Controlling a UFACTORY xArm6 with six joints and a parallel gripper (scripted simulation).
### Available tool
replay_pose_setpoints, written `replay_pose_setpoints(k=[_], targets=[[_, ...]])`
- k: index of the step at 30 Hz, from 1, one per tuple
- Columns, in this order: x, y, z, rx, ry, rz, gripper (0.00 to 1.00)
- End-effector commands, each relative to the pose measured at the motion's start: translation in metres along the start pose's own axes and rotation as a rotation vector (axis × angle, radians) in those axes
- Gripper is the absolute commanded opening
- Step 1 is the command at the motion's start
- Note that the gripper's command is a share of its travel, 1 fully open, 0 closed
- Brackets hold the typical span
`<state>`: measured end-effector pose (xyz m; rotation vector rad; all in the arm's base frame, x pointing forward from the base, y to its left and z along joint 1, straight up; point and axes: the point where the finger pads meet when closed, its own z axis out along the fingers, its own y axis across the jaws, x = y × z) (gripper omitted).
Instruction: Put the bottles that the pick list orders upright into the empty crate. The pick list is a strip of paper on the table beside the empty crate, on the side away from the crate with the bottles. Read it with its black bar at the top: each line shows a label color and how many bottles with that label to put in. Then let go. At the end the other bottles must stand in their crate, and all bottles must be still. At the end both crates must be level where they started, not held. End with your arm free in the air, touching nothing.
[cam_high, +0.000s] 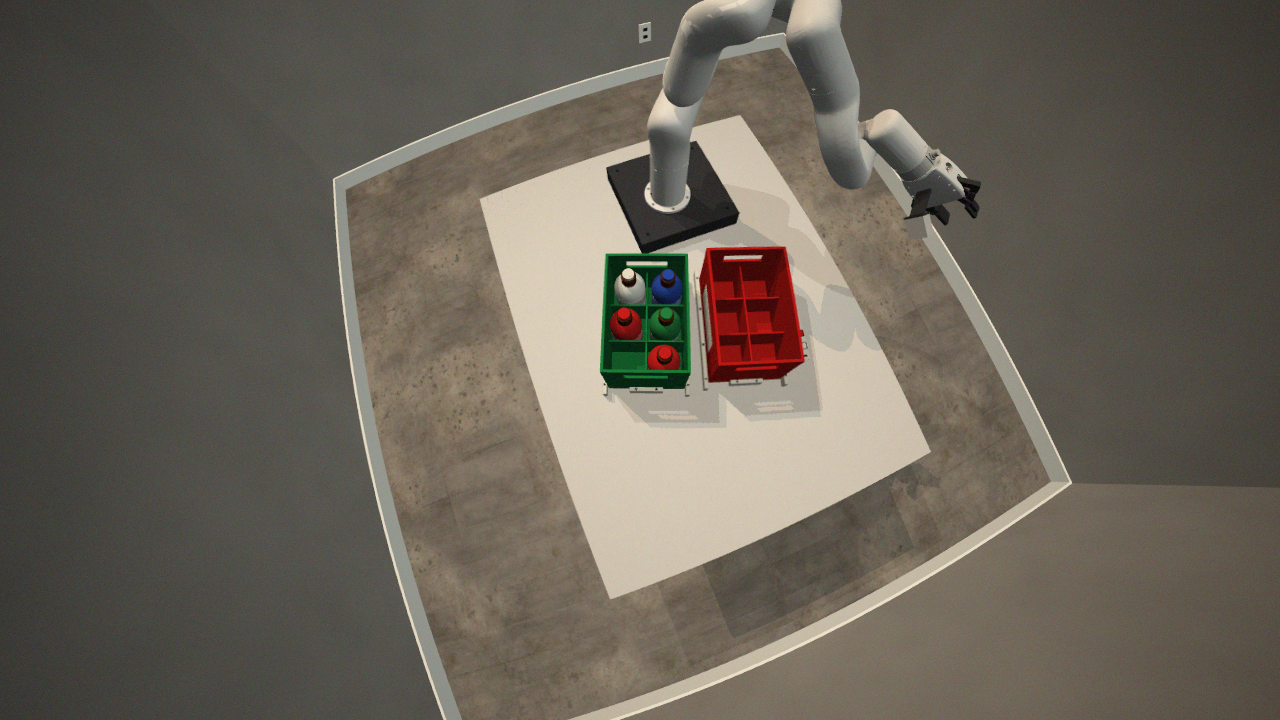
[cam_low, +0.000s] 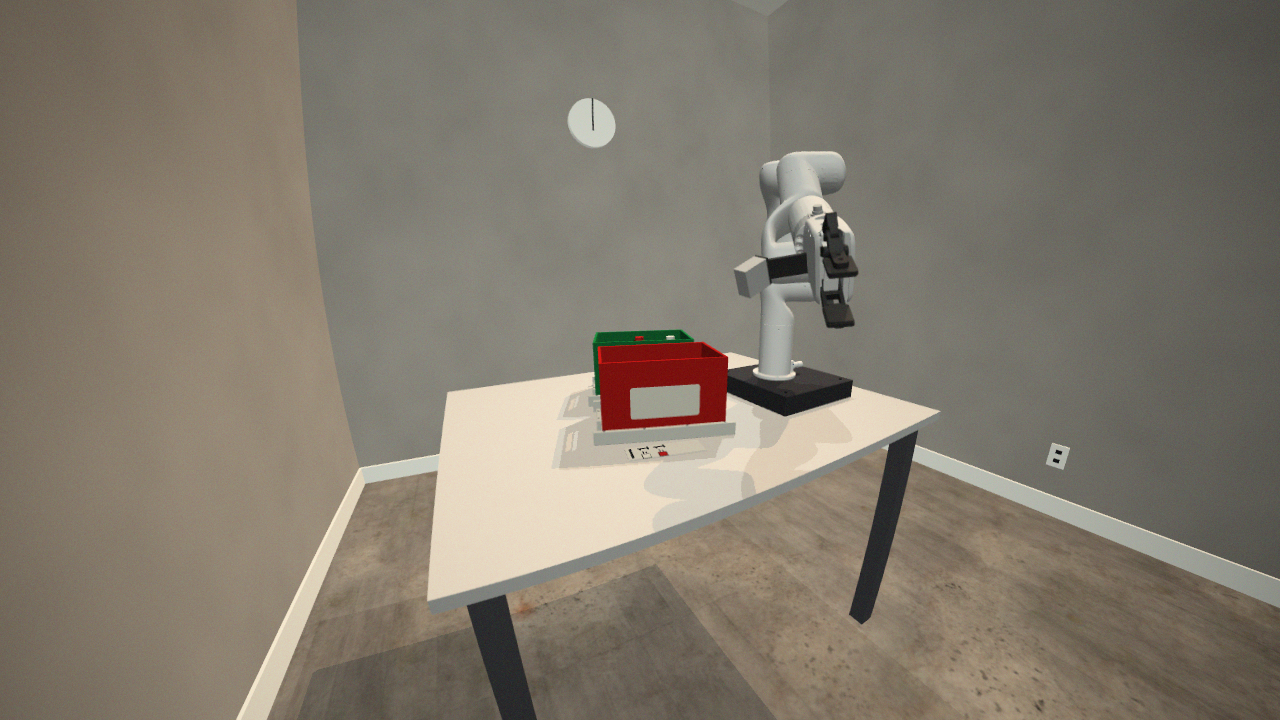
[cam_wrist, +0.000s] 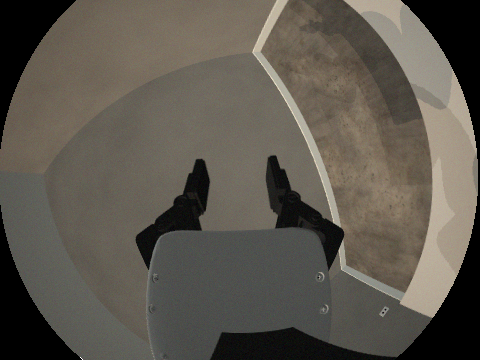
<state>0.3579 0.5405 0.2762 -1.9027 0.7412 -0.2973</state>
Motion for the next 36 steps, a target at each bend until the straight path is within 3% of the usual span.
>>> replay_pose_setpoints(k=[1,17,26,28,36], targets=[[-0.003,-0.002,0.001,-0.107,-0.006,-0.11,0.65],[-0.009,0.01,-0.015,-0.366,-0.082,-0.41,0.65],[-0.008,0.018,-0.038,-0.512,-0.15,-0.584,0.65],[-0.008,0.018,-0.038,-0.512,-0.15,-0.584,0.65],[-0.004,0.025,-0.071,-0.658,-0.238,-0.752,0.65]])
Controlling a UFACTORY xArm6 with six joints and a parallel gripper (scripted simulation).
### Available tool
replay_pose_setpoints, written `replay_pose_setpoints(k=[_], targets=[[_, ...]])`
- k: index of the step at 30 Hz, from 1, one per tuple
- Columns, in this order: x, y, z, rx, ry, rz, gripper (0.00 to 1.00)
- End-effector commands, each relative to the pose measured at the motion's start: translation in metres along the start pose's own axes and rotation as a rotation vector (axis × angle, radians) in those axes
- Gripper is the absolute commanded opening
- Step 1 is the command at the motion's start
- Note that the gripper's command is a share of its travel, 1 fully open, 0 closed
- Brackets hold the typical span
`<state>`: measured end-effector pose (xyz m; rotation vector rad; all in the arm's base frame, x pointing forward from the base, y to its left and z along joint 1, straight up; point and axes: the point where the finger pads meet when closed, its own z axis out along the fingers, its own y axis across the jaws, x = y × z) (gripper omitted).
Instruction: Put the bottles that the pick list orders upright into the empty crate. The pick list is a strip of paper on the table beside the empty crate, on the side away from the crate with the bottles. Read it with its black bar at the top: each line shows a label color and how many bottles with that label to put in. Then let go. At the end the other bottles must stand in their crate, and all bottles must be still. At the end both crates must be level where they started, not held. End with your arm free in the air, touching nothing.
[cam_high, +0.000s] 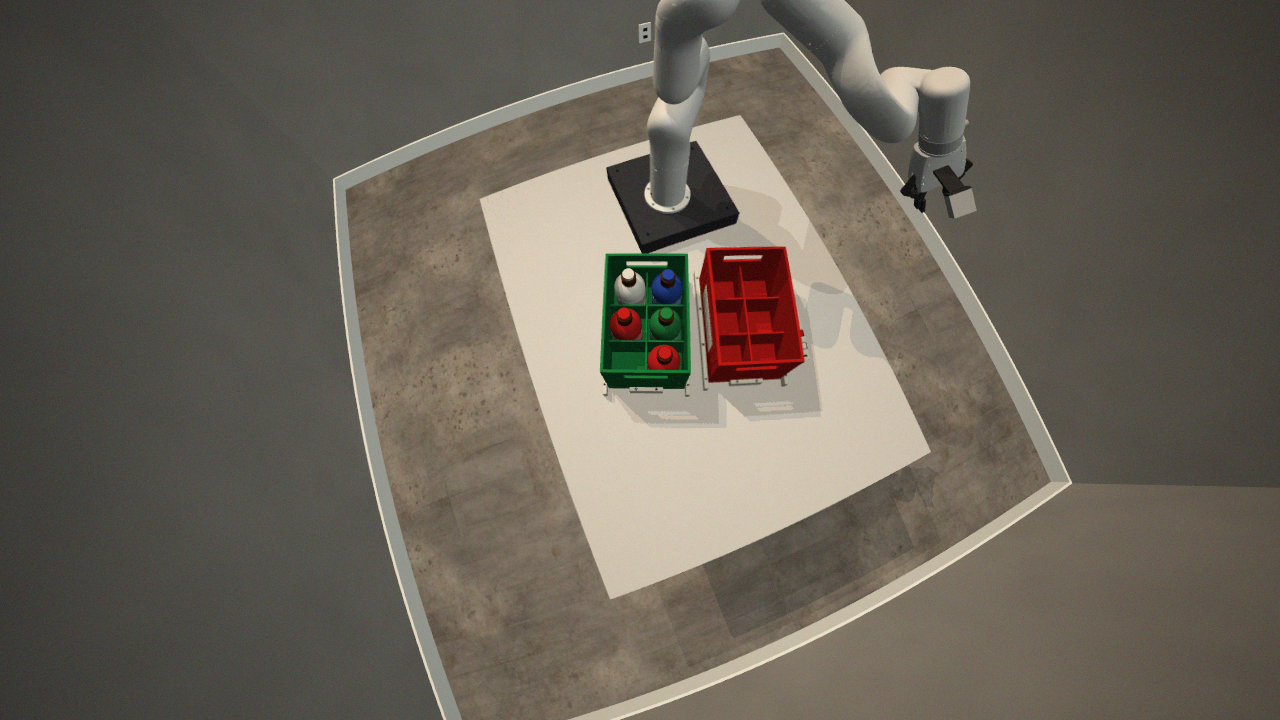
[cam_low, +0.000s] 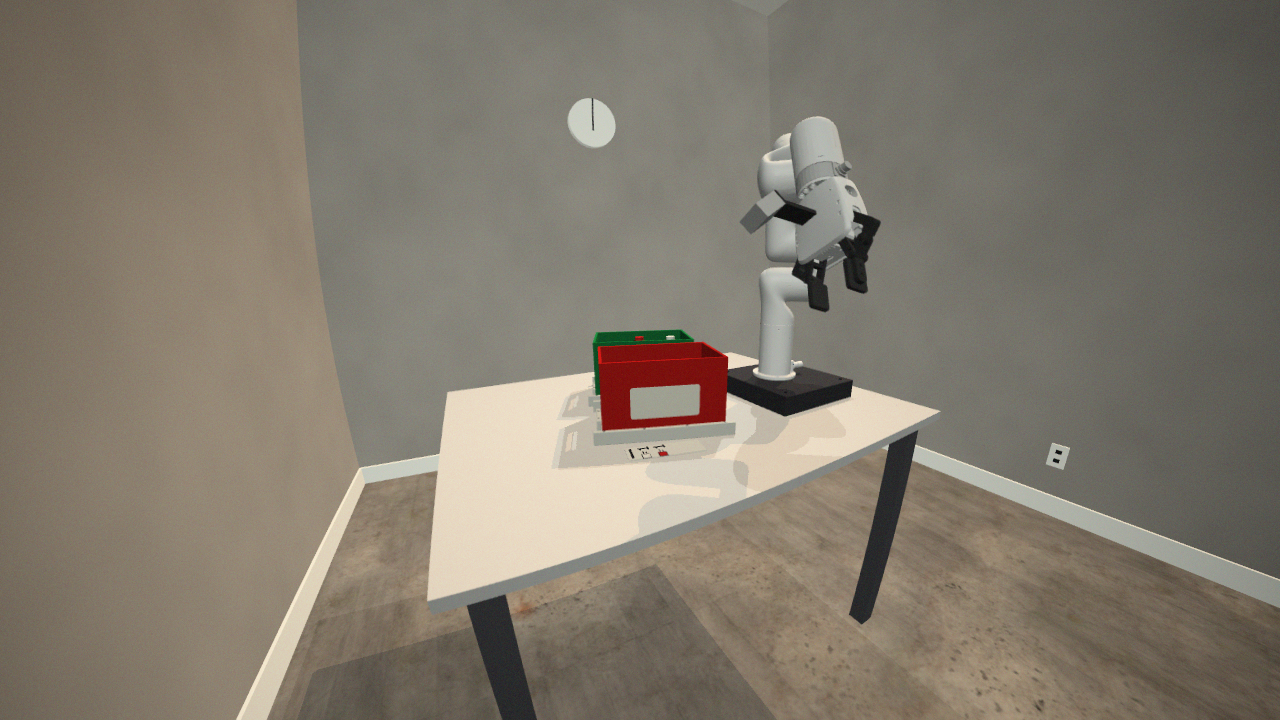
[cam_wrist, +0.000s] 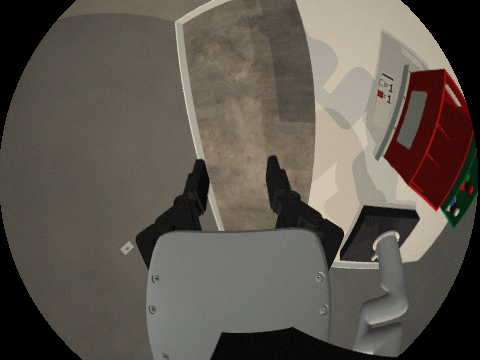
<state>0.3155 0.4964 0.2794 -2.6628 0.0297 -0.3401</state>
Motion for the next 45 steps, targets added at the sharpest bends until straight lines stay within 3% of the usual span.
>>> replay_pose_setpoints(k=[1,20,26,38,45], targets=[[-0.004,0.009,-0.013,-0.069,-0.06,-0.094,0.65],[-0.022,0.052,-0.064,-0.263,-0.229,-0.374,0.65],[-0.025,0.059,-0.073,-0.284,-0.252,-0.405,0.65],[-0.037,0.089,-0.114,-0.371,-0.363,-0.539,0.65],[-0.037,0.089,-0.114,-0.371,-0.363,-0.539,0.65]])
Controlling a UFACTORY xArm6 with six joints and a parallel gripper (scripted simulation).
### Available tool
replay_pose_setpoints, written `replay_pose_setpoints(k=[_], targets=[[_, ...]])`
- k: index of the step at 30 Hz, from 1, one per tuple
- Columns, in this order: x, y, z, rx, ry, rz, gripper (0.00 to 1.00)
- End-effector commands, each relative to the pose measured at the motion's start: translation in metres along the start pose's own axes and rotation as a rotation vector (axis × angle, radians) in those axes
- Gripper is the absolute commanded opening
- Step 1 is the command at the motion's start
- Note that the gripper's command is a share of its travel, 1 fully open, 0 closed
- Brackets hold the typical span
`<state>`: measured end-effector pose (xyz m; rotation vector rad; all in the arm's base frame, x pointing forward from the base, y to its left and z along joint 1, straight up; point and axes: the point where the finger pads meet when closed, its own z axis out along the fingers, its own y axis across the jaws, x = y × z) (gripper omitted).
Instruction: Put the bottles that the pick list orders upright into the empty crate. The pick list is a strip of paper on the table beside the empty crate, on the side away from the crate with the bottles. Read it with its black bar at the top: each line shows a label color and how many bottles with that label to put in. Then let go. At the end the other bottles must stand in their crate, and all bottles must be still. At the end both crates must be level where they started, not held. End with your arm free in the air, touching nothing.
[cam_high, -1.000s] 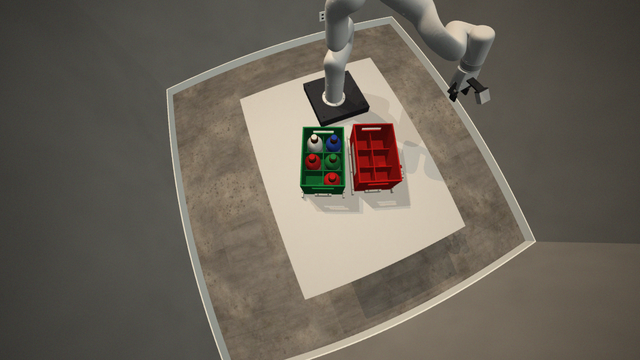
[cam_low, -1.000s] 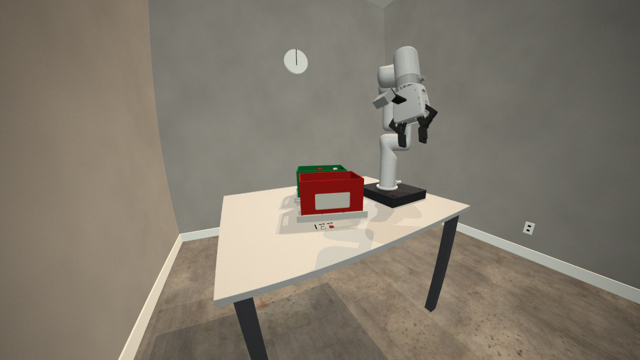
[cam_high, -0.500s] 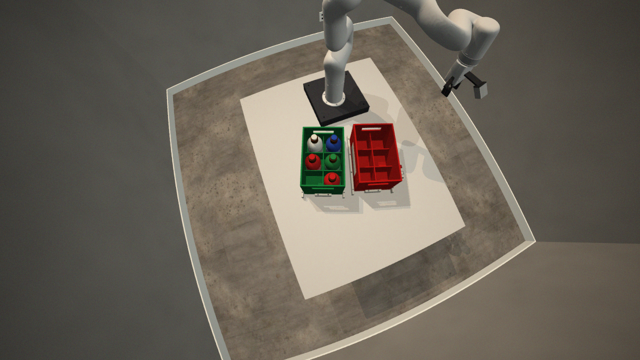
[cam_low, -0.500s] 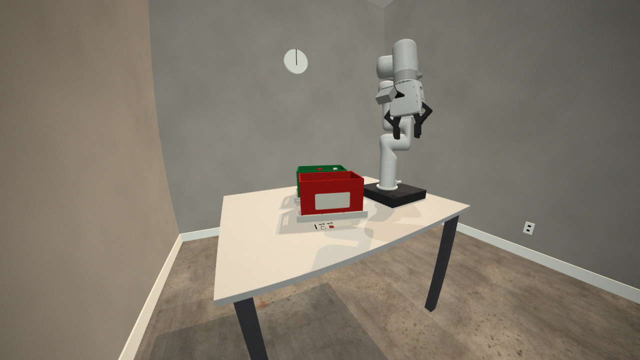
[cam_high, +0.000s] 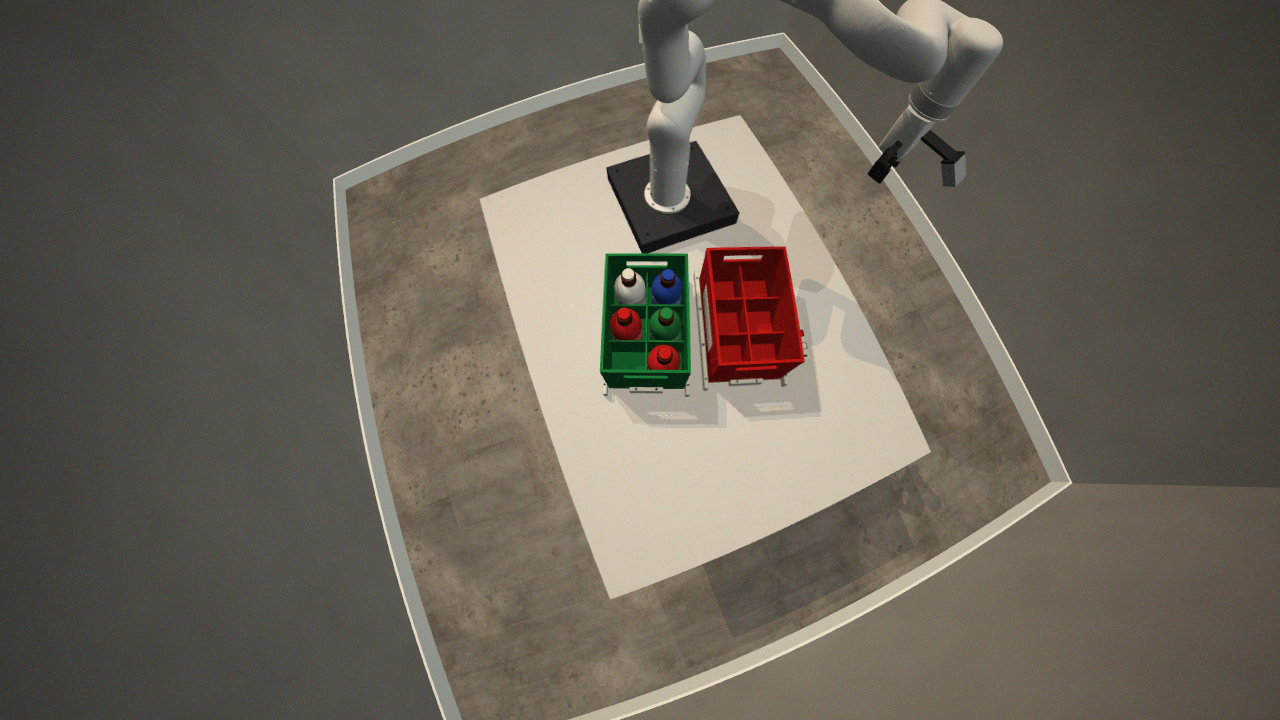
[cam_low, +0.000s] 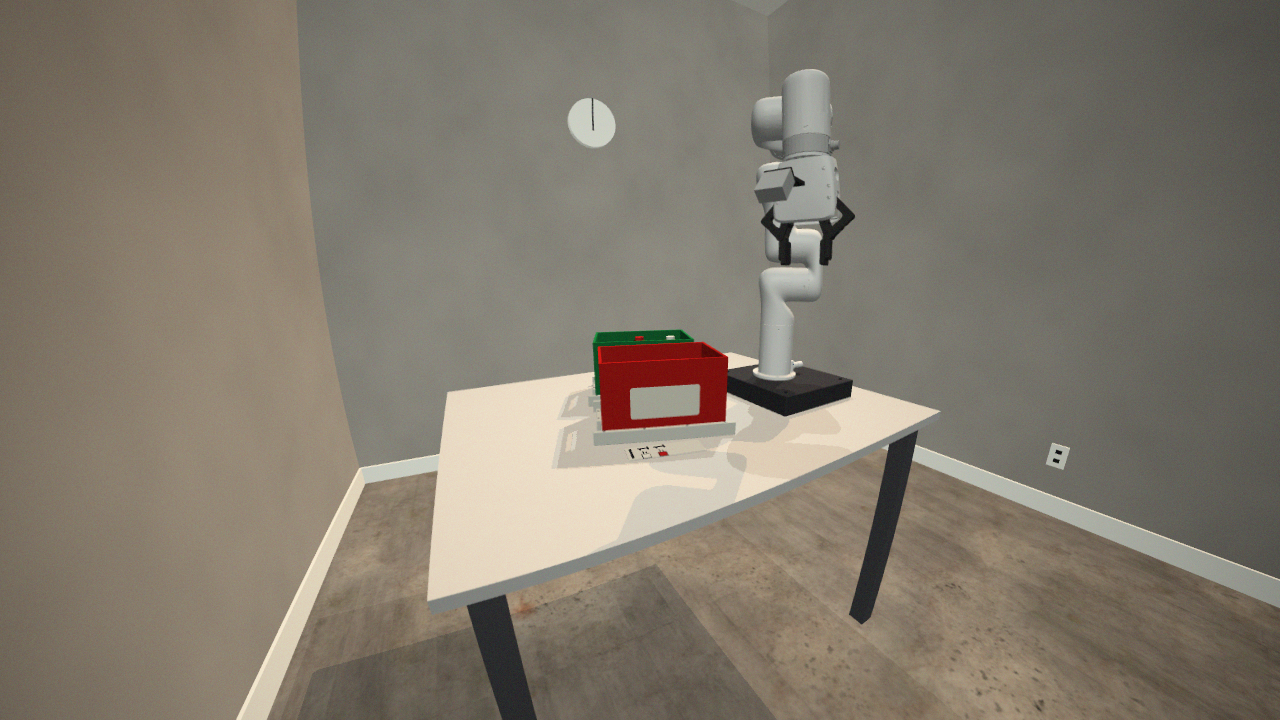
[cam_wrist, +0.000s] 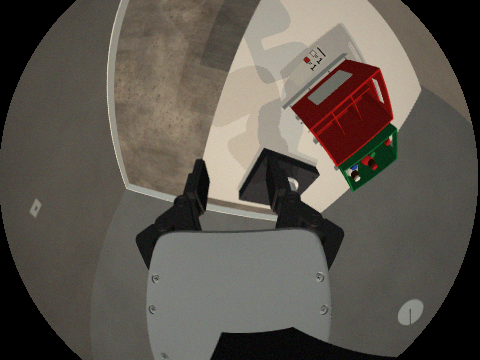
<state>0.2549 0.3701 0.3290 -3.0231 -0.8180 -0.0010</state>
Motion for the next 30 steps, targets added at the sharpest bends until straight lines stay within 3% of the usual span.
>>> replay_pose_setpoints(k=[1,16,30], targets=[[0.0,0.0,-0.002,0.0,0.001,-0.002,0.65],[0.0,0.0,-0.002,0.0,0.001,-0.002,0.65],[0.051,0.03,0.035,-0.003,0.002,-0.418,0.65]])
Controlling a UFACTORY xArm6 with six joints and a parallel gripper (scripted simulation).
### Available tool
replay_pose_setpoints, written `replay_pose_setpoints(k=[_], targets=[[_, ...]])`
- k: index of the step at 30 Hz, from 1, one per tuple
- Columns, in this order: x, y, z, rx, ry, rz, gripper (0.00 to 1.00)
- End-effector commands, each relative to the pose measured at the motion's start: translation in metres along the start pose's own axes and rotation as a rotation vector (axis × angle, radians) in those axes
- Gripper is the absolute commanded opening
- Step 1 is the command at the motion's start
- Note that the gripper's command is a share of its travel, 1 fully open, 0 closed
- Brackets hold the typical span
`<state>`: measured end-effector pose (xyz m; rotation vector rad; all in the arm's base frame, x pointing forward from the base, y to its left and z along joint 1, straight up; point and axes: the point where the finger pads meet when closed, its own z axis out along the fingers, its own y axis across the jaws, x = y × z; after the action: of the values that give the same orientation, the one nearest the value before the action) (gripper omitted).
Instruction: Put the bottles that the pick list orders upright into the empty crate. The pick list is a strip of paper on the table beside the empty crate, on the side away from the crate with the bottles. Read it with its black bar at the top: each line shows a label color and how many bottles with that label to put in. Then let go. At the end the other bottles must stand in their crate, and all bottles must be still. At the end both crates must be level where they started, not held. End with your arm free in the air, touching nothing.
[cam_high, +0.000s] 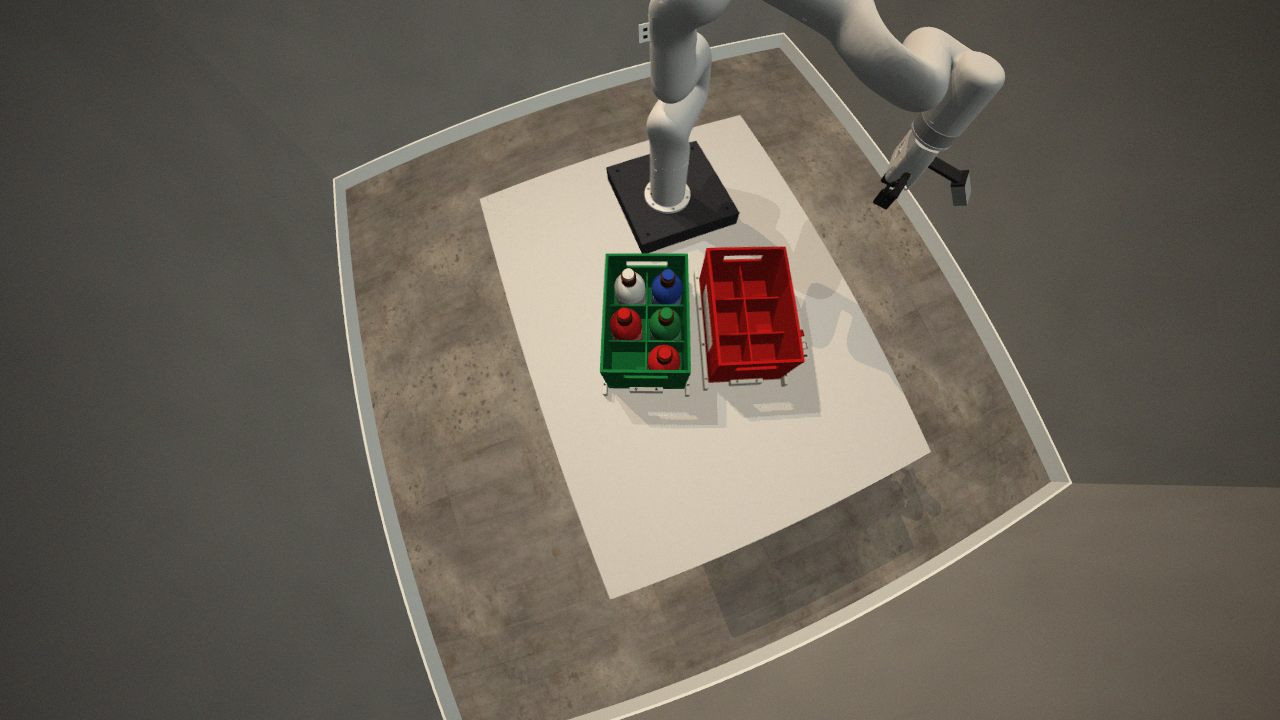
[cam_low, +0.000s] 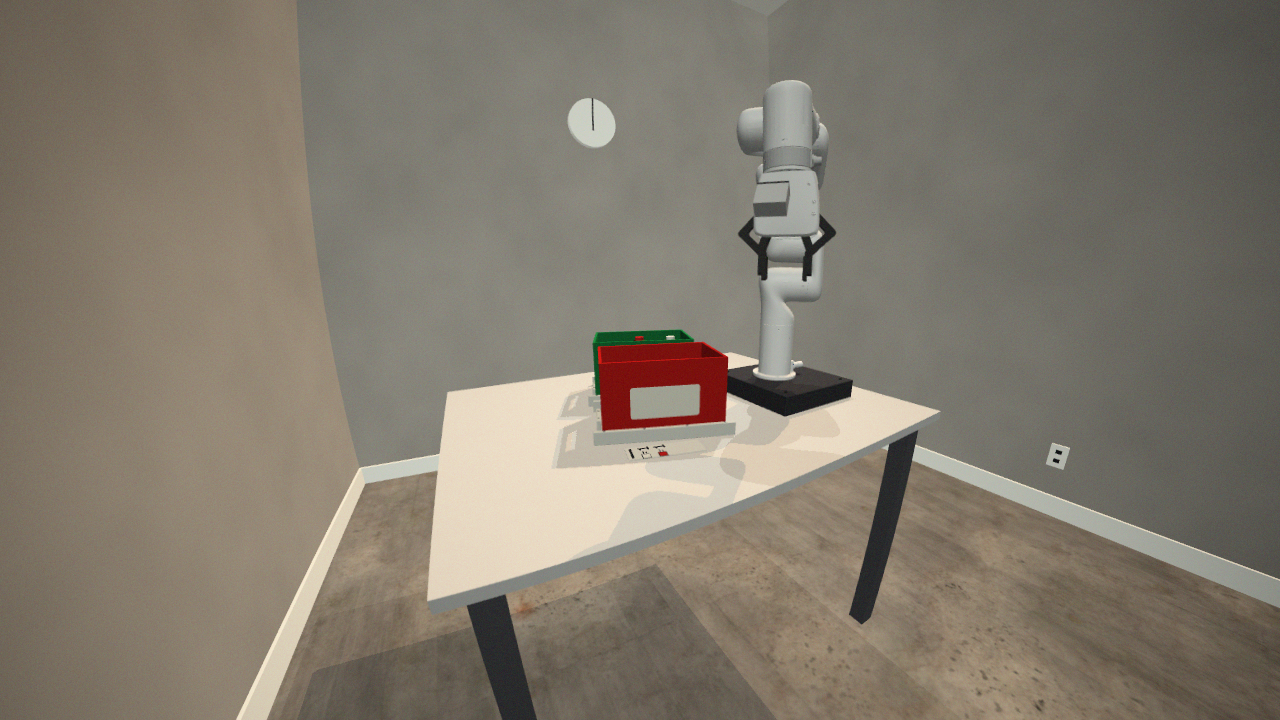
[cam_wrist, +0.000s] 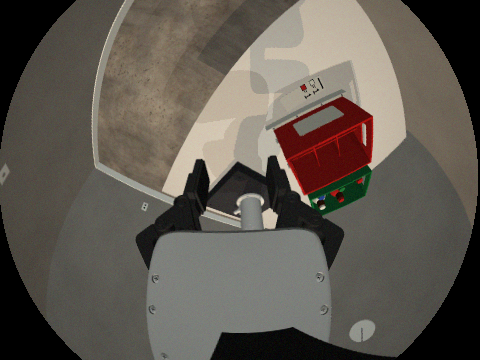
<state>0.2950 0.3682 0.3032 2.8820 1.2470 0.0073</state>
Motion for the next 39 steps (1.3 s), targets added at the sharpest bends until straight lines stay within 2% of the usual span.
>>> replay_pose_setpoints(k=[1,20,39], targets=[[0.015,0.013,0.009,0.008,0.005,-0.129,0.65],[0.061,0.062,0.052,0.008,0.007,-0.645,0.65],[0.111,0.115,0.097,0.008,0.007,-0.645,0.65]])
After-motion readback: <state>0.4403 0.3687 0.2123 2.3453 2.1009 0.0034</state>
